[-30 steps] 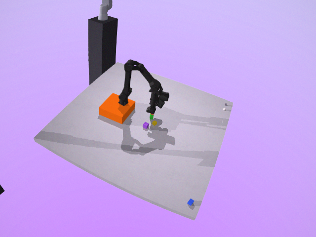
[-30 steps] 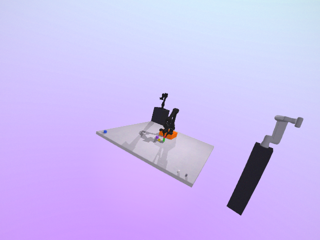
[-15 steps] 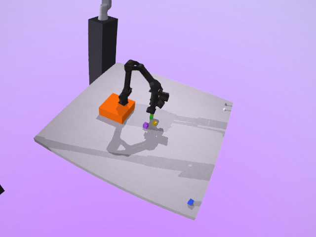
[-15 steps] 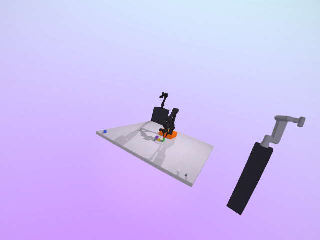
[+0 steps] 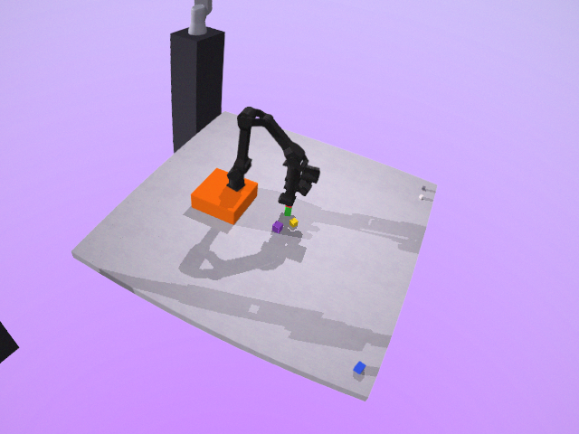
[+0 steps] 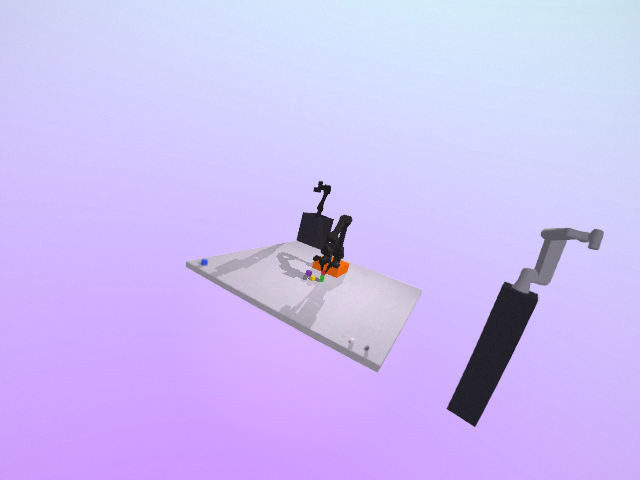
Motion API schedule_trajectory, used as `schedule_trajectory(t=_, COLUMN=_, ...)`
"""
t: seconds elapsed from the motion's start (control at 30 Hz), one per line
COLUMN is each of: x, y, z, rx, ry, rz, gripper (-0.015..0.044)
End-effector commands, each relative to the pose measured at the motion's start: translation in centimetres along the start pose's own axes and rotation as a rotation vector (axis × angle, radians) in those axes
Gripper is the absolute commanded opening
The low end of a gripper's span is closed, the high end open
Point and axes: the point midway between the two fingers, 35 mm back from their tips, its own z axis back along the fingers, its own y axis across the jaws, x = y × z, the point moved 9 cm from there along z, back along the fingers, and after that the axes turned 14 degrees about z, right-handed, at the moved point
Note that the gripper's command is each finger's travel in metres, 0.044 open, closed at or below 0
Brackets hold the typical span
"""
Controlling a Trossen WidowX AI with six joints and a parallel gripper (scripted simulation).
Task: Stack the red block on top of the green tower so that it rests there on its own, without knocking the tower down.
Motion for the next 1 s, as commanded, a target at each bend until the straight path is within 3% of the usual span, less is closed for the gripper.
schedule_trajectory(t=0.0, x=0.01, y=0.00, z=-0.05, rx=0.000, ry=-0.001, rz=0.000, gripper=0.0105)
schedule_trajectory(t=0.43, x=0.01, y=0.00, z=-0.05, rx=0.000, ry=-0.001, rz=0.000, gripper=0.0440)
schedule_trajectory(t=0.97, x=0.01, y=0.00, z=-0.05, rx=0.000, ry=-0.001, rz=0.000, gripper=0.0440)
